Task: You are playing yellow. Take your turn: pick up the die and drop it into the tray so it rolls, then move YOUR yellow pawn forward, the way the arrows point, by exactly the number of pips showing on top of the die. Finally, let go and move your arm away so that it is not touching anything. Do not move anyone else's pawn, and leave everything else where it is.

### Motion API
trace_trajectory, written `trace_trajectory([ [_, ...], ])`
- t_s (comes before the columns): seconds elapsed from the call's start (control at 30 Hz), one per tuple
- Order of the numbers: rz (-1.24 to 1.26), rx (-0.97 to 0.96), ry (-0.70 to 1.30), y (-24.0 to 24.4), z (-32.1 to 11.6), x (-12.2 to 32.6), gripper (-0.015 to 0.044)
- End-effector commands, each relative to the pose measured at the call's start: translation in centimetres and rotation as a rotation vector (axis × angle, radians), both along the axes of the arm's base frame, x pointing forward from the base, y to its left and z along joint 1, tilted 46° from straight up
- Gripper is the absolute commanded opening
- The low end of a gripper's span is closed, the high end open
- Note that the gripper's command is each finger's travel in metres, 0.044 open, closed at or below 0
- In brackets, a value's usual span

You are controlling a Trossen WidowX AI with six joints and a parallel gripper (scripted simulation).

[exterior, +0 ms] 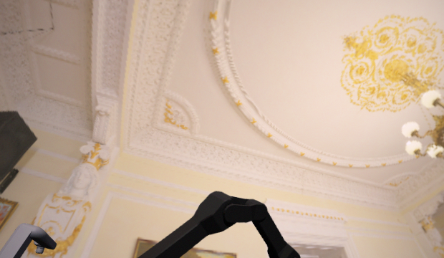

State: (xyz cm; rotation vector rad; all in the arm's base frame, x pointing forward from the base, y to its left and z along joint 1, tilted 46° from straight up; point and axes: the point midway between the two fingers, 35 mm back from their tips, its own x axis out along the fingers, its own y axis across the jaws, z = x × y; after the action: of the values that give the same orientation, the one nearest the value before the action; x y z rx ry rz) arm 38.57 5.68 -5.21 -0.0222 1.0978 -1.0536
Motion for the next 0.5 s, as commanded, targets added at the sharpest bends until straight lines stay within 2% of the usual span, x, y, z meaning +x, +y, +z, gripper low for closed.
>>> trace_trajectory([
  [0.0,0.001,-0.007,0.007,-0.6,-0.6,-0.1,0.02],
  [0.47,0.001,-0.008,0.007,-2.3,-2.2,0.0,0.02],
])
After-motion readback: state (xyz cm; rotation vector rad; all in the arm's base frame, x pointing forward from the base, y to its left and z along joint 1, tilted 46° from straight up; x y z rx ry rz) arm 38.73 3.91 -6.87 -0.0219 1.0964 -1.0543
